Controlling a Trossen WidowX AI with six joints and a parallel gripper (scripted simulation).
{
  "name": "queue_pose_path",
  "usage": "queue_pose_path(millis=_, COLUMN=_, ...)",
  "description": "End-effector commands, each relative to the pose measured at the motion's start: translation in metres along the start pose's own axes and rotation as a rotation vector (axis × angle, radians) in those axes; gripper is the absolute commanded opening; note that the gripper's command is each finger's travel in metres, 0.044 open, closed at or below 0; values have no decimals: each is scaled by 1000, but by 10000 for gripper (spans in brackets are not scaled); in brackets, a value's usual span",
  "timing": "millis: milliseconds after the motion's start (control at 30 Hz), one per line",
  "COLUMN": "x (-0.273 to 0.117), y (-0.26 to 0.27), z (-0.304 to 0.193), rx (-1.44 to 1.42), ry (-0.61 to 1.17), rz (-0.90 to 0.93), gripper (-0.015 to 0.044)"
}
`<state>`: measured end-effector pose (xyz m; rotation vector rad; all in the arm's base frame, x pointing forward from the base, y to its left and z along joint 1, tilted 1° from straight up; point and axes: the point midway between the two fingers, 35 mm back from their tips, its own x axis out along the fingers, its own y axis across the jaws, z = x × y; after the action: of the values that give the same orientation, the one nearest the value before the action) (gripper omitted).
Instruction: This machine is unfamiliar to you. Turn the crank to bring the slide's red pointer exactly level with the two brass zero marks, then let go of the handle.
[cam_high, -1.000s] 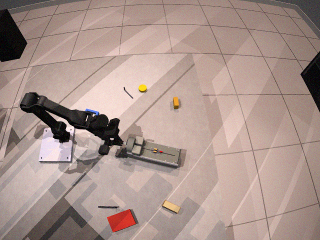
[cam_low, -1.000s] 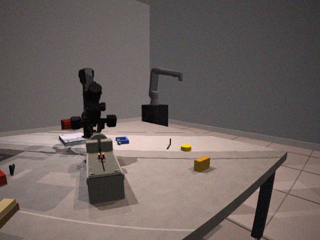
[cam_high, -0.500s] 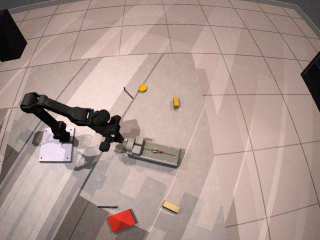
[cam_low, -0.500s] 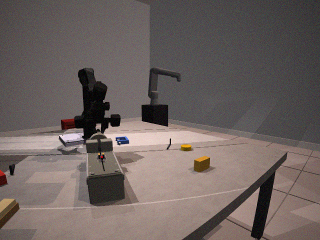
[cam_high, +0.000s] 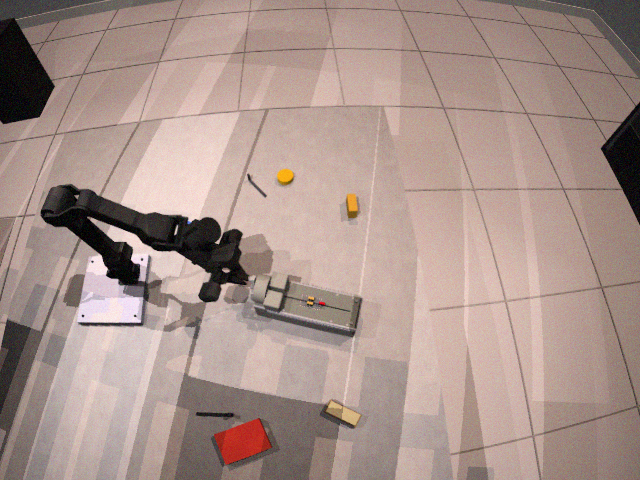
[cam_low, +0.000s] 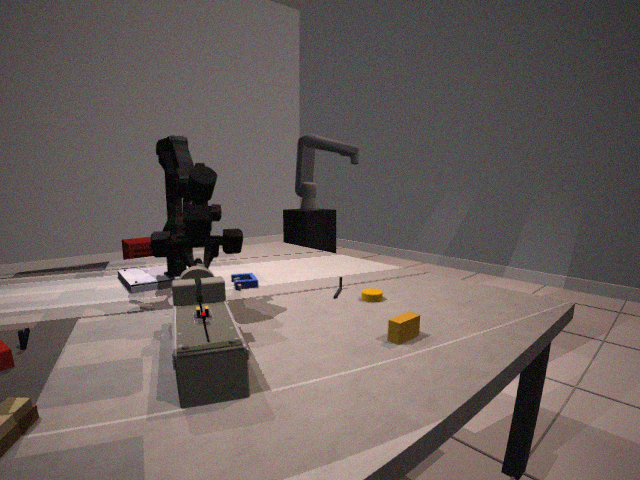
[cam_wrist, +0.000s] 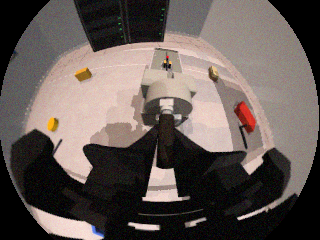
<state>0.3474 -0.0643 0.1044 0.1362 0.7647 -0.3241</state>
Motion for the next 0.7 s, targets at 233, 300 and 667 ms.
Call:
queue_pose_path(millis=233, x=3, y=11, z=-3, rx=-6, ry=3, rz=25, gripper=0)
queue_pose_path(millis=300, x=3, y=11, z=-3, rx=-6, ry=3, rz=25, gripper=0)
queue_pose_path(millis=667, x=5, y=15, z=-5, rx=-6, ry=3, rz=26, gripper=0)
